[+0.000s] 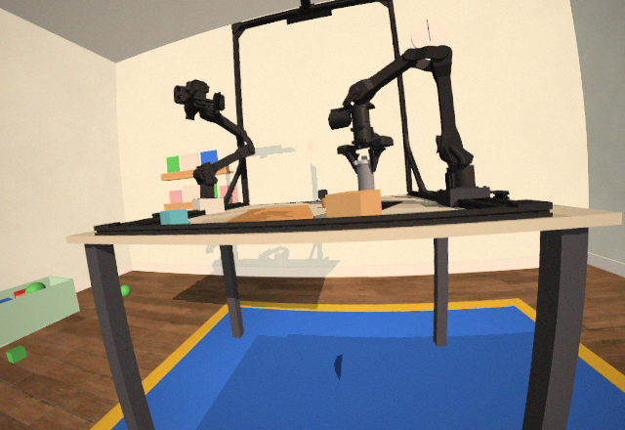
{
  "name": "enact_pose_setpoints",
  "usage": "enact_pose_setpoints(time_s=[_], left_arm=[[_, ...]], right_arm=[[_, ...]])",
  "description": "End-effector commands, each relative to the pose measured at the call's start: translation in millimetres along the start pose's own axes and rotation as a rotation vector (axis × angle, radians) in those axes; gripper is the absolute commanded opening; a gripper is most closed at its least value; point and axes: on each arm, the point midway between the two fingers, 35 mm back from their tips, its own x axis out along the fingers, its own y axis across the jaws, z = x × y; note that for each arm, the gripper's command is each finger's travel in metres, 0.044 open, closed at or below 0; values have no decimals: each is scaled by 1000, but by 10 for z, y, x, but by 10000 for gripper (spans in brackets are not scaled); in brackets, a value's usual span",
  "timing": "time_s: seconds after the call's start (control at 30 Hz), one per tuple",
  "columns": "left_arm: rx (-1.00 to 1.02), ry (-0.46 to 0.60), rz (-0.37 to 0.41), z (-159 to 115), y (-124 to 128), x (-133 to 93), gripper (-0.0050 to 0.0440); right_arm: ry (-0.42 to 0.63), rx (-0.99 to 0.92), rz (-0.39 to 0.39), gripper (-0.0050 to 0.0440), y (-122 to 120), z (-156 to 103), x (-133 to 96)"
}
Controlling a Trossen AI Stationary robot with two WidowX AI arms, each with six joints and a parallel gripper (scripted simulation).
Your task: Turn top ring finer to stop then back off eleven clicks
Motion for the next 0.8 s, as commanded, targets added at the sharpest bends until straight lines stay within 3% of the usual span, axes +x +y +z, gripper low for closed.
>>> enact_pose_setpoints(time_s=[0.0,0.17,0.77], left_arm=[[-2,0,0,-4,0,8,305],[-22,0,0,0,0,0,305],[-546,1,2,-1,1,0,305]], right_arm=[[0,0,1,400,1,0,1],[0,0,0,400,0,0,0],[0,0,0,400,0,0,0]])
